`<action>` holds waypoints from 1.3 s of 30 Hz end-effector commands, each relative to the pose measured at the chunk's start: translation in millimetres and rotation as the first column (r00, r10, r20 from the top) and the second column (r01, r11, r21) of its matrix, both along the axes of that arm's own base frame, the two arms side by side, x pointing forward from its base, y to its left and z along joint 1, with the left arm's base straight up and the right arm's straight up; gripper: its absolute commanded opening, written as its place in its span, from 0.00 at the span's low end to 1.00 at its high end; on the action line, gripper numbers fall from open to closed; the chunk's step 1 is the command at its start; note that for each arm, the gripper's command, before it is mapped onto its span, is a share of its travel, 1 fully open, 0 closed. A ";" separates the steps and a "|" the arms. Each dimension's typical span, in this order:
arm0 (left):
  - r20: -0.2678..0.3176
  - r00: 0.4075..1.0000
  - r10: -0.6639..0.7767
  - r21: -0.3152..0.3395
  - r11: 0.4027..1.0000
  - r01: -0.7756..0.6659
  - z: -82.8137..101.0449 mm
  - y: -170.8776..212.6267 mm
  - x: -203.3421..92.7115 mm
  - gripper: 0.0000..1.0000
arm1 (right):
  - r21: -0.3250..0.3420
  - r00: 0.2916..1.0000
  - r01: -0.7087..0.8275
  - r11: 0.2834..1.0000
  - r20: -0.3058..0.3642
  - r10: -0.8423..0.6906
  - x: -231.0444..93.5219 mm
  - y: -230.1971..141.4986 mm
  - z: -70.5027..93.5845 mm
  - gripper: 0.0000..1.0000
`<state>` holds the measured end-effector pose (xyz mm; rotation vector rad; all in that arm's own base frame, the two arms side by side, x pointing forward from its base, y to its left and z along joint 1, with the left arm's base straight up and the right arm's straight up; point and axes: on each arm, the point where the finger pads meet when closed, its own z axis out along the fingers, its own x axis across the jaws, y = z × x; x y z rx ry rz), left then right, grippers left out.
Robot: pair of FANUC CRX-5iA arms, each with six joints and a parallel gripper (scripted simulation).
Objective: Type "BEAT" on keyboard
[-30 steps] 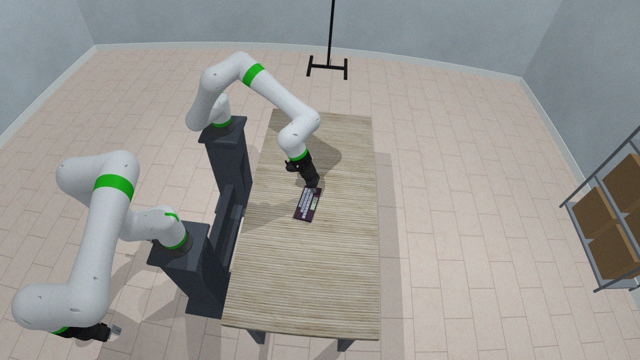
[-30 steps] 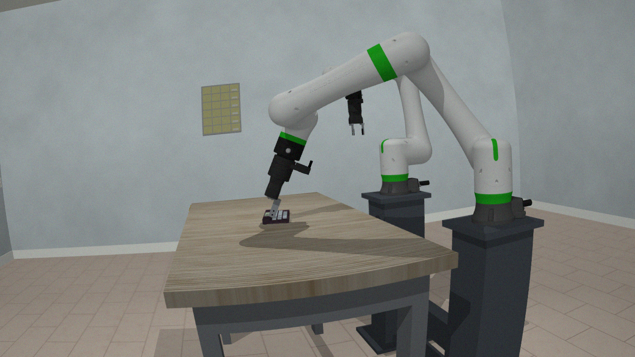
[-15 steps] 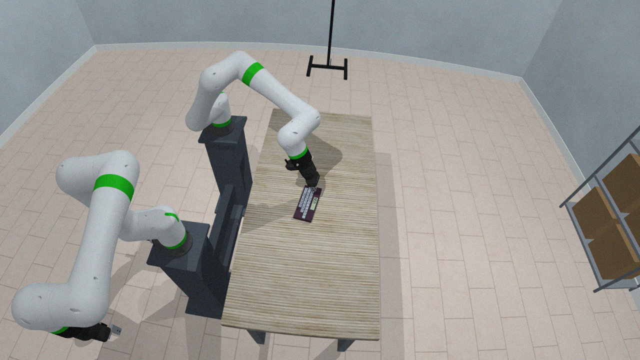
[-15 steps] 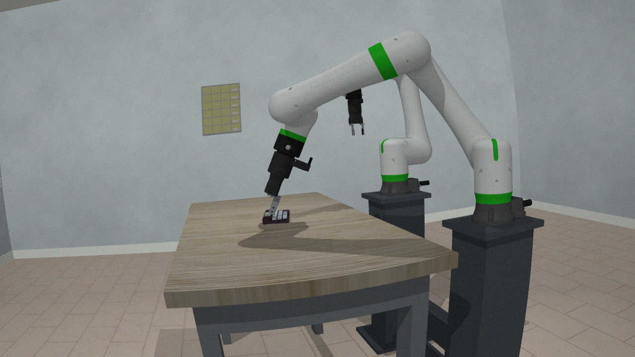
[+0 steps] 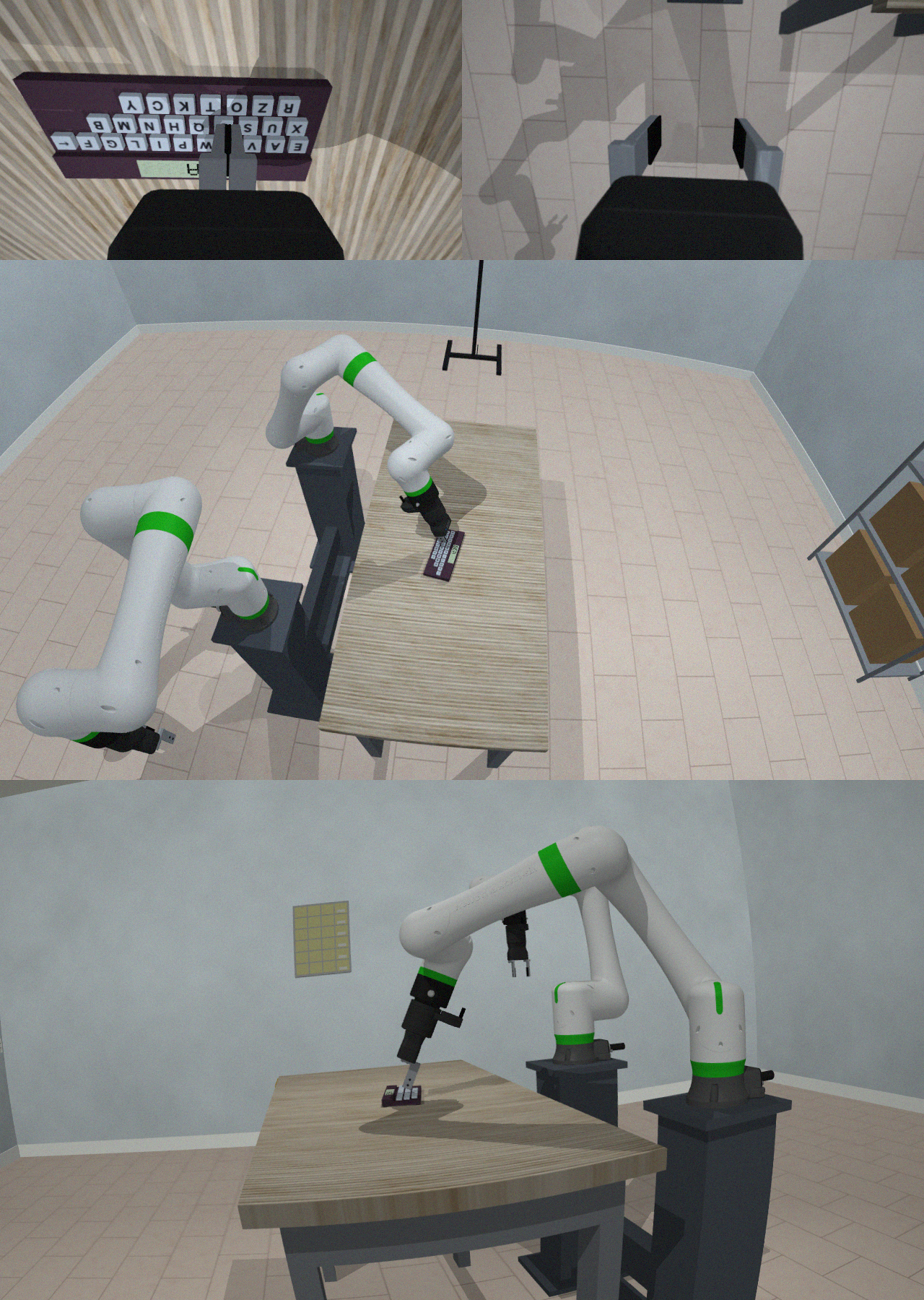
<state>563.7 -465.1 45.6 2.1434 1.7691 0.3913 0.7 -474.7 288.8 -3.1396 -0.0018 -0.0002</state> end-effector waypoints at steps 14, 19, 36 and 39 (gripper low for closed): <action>0.002 1.000 0.001 -0.001 1.000 -0.001 -1.1 -10.5 -9.9 0.00 | -0.002 1.000 0.000 1.000 0.000 0.000 -0.1 -0.3 0.8 1.00; 0.002 1.000 0.001 -0.001 1.000 -0.001 -3.3 -10.5 -9.9 0.00 | -0.002 1.000 0.000 1.000 0.000 0.000 -0.1 -0.3 0.8 1.00; 0.002 1.000 0.001 -0.001 1.000 -0.001 -5.8 -10.5 -9.9 0.00 | -0.002 1.000 0.000 1.000 0.000 0.000 -0.1 -0.3 0.8 1.00; 0.002 1.000 0.001 -0.001 1.000 -0.001 -6.1 -10.5 -9.9 0.00 | -0.002 1.000 0.000 1.000 0.000 0.000 -0.1 -0.3 0.8 1.00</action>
